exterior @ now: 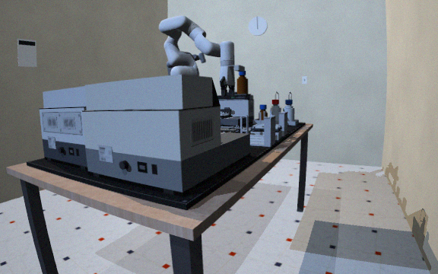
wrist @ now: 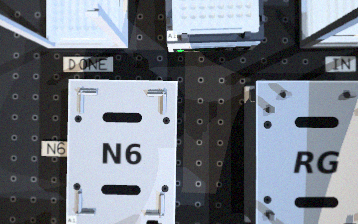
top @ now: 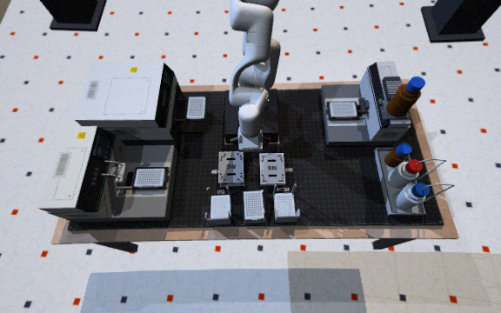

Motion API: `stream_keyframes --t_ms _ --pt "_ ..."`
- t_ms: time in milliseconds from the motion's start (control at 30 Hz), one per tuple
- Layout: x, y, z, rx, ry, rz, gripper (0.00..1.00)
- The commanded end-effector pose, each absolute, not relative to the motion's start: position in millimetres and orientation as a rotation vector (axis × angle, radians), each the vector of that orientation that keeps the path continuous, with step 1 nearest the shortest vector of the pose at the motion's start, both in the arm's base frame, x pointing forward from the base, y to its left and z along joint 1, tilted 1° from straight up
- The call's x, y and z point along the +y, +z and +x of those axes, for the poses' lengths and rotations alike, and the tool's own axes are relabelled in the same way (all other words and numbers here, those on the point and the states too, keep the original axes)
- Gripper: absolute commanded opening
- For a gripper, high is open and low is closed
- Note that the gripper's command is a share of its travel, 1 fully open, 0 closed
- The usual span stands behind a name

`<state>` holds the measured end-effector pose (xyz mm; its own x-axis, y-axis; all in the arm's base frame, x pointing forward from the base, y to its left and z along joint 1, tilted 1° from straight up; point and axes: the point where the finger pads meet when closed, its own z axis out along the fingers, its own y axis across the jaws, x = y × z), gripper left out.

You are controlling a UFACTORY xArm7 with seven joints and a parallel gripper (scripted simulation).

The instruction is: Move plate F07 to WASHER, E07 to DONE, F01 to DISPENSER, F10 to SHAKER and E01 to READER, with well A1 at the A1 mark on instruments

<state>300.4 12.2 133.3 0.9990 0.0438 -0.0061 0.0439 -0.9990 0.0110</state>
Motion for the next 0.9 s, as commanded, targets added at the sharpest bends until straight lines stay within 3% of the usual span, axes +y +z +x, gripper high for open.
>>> stream_keyframes --t_ms 0,867 --pt "12.3 134.8 302.0 0.069 -0.002 3.13 1.0" --pt "-59.5 135.8 270.8 0.06 -0.003 3.128 1.0"
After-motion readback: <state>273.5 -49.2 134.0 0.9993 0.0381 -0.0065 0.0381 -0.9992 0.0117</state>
